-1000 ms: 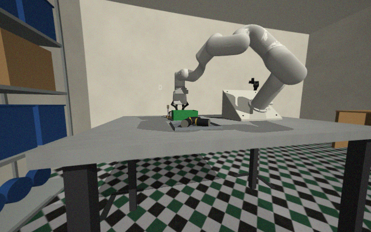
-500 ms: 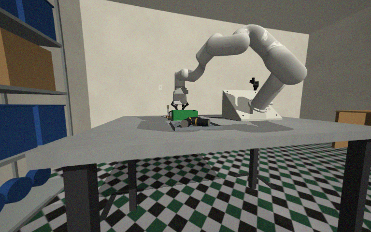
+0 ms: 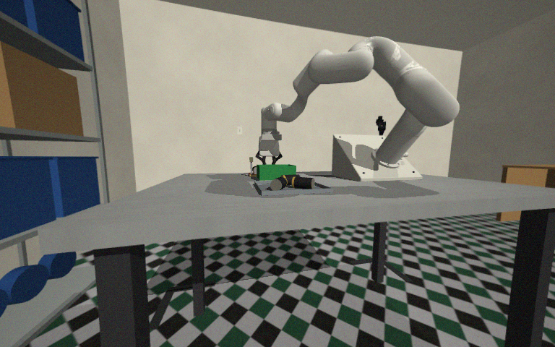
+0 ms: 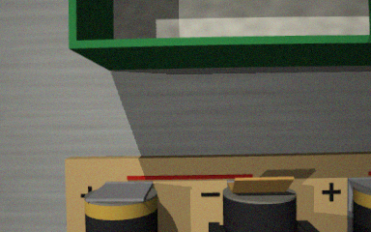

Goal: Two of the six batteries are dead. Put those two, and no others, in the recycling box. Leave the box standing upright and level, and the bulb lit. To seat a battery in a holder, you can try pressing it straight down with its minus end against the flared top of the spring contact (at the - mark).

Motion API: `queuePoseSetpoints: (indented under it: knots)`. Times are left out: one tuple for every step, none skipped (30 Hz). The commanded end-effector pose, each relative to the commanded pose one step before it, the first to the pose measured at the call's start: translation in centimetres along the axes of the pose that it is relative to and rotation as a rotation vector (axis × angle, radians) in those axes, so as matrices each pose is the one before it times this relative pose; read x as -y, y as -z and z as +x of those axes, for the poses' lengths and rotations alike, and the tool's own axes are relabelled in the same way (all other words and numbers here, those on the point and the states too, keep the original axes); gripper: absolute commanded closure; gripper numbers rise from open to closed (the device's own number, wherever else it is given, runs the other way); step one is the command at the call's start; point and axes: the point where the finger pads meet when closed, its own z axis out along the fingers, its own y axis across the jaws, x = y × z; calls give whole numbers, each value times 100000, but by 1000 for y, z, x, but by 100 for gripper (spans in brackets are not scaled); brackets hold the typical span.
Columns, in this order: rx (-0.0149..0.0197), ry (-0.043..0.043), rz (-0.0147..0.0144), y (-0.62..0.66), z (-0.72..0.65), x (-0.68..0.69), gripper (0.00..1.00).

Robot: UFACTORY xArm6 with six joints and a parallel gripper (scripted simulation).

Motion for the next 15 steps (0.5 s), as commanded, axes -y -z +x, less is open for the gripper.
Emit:
queuePoseSetpoints:
  knots:
    - [195, 104, -350, 927, -32, -130, 72]
    - [0, 0, 0, 397, 0, 0, 72]
    - [0, 0, 0, 456, 0, 0, 72]
    - [0, 0, 0, 488, 0, 0, 72]
    - [0, 0, 0, 494, 0, 0, 72]
    - [0, 0, 0, 473, 0, 0, 72]
    - [0, 0, 0, 0, 0, 0, 72]
    - [0, 0, 0, 0, 0, 0, 72]
    - [0, 0, 0, 428, 0, 0, 72]
    - [-1, 1, 0, 362, 0, -1, 72]
    - [0, 0, 0, 284, 0, 0, 72]
    - [0, 0, 0, 199, 0, 0, 72]
    - [1, 0, 0, 118, 0, 0, 72]
    - [0, 0, 0, 49, 0, 0, 72]
    - [0, 0, 0, 8, 0, 0, 72]
